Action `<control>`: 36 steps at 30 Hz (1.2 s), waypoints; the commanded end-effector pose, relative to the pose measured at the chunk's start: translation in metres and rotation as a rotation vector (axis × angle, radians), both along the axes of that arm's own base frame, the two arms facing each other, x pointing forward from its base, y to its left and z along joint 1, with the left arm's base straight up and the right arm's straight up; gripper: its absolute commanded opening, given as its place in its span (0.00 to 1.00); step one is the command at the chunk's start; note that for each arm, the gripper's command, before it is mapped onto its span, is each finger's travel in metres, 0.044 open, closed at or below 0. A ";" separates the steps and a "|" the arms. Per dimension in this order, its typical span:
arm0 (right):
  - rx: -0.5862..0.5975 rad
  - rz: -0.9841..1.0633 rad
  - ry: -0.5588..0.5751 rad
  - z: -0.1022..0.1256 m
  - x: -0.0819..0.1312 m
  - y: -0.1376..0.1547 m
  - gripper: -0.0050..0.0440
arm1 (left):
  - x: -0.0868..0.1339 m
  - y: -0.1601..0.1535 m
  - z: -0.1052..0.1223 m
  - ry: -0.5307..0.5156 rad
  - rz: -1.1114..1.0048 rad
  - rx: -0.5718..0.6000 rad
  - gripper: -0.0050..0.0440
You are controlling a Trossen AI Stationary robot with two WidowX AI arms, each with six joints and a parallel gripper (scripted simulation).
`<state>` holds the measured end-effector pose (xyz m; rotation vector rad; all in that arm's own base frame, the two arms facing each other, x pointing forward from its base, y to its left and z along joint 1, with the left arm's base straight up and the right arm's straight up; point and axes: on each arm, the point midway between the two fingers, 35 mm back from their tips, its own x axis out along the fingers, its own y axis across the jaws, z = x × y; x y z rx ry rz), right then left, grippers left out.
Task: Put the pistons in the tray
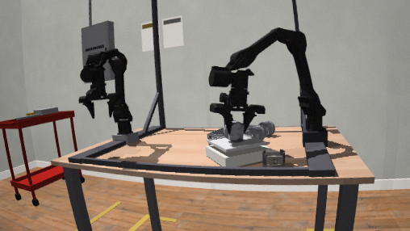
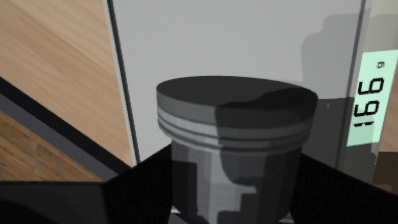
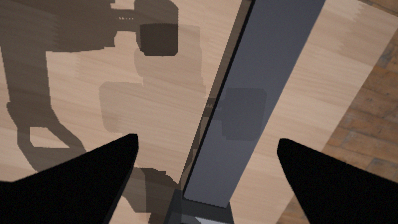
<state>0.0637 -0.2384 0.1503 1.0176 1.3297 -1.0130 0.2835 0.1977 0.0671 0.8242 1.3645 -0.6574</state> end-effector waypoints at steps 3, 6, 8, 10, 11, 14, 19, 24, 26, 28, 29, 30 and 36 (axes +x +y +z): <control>-0.030 -0.001 -0.011 0.008 0.001 -0.005 0.92 | 0.004 0.003 0.012 -0.031 0.000 0.018 0.43; -0.030 -0.001 -0.011 0.008 0.001 -0.005 0.92 | 0.004 0.003 0.012 -0.031 0.000 0.018 0.43; -0.030 -0.001 -0.011 0.008 0.001 -0.005 0.92 | 0.004 0.003 0.012 -0.031 0.000 0.018 0.43; -0.030 -0.001 -0.011 0.008 0.001 -0.005 0.92 | 0.004 0.003 0.012 -0.031 0.000 0.018 0.62; -0.030 -0.001 -0.011 0.008 0.001 -0.005 0.92 | 0.004 0.003 0.012 -0.031 0.000 0.018 0.62; -0.030 -0.001 -0.011 0.008 0.001 -0.005 0.92 | 0.004 0.003 0.012 -0.031 0.000 0.018 0.62; -0.030 -0.001 -0.011 0.008 0.001 -0.005 0.92 | 0.004 0.003 0.012 -0.031 0.000 0.018 0.62; -0.030 -0.001 -0.011 0.008 0.001 -0.005 0.92 | 0.004 0.003 0.012 -0.031 0.000 0.018 0.62; -0.030 -0.001 -0.011 0.008 0.001 -0.005 0.92 | 0.004 0.003 0.012 -0.031 0.000 0.018 0.62; -0.030 -0.001 -0.011 0.008 0.001 -0.005 0.92 | 0.004 0.003 0.012 -0.031 0.000 0.018 0.62; -0.030 -0.001 -0.011 0.008 0.001 -0.005 0.92 | 0.004 0.003 0.012 -0.031 0.000 0.018 0.62; -0.030 -0.001 -0.011 0.008 0.001 -0.005 0.92 | 0.004 0.003 0.012 -0.031 0.000 0.018 0.62; -0.030 -0.001 -0.011 0.008 0.001 -0.005 0.92 | 0.004 0.003 0.012 -0.031 0.000 0.018 0.62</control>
